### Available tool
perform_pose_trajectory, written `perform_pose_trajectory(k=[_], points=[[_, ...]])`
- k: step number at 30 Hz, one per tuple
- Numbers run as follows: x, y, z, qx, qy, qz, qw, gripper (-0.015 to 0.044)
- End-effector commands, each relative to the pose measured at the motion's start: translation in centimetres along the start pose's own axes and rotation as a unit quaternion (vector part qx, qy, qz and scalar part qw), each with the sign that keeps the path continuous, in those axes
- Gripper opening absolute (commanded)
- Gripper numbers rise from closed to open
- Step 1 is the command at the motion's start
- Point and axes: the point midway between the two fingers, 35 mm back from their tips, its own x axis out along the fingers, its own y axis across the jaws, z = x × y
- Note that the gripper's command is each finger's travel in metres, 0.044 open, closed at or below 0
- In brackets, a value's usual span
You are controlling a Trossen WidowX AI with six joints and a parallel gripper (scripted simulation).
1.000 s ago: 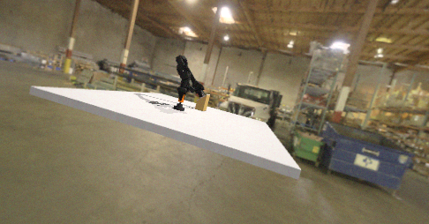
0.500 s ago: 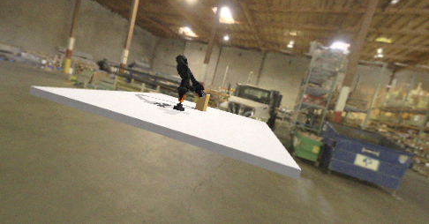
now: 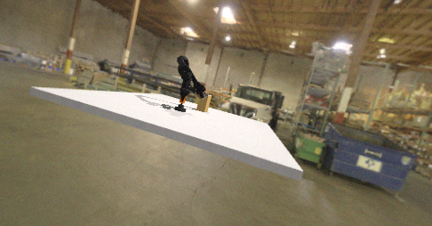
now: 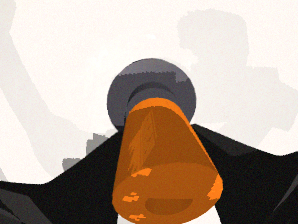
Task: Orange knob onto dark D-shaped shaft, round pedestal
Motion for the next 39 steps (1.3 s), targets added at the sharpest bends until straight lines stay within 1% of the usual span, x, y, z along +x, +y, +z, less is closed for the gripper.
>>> perform_pose_trajectory(k=[1, 16, 24, 39], points=[[0.02, -0.03, -0.03, -0.001, 0.001, 0.000, 1.000, 0.0000], [-0.37, 0.01, -0.02, -0.006, 0.001, 0.000, 1.000, 0.0000], [-0.10, 0.05, 0.04, -0.106, 0.001, 0.000, 0.994, 0.0000], [0.03, -0.01, 0.00, -0.106, 0.001, 0.000, 0.994, 0.0000]])
